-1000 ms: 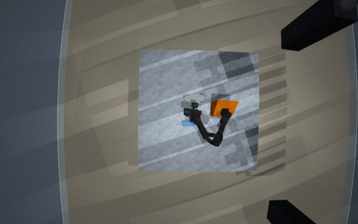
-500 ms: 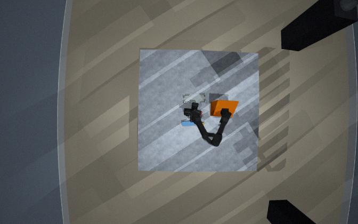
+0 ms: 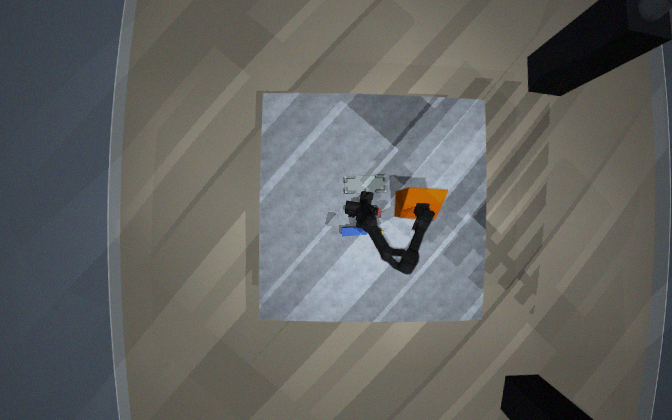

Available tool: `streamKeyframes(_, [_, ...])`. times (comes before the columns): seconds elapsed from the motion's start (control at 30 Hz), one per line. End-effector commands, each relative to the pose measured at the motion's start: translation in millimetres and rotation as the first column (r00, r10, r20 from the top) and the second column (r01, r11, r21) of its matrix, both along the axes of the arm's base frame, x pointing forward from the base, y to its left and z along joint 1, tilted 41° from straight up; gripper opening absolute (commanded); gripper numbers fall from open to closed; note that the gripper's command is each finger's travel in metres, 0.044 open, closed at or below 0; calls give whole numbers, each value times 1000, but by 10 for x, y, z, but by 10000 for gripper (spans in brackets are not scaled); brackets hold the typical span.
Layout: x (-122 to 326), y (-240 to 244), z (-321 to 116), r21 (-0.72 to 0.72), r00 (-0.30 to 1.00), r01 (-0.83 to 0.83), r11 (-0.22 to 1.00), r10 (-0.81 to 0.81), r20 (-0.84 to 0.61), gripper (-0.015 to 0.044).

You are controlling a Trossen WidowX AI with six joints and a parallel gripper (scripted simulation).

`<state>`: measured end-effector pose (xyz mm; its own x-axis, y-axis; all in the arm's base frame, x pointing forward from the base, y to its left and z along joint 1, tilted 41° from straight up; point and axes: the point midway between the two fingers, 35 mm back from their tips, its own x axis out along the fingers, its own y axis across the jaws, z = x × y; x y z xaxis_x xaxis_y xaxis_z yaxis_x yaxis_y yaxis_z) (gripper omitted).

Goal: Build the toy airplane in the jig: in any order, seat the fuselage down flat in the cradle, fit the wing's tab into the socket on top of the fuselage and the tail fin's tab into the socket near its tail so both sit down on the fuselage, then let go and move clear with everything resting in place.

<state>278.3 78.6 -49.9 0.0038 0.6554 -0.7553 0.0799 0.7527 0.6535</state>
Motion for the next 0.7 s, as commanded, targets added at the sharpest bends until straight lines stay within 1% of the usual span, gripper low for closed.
streamKeyframes(0.0, [53, -88, 103, -7, 1000, -1, 1000, 1, 17, 0])
streamKeyframes(0.67, [56, -499, 559, -11, 1000, 0, 1000, 0, 17, 0])
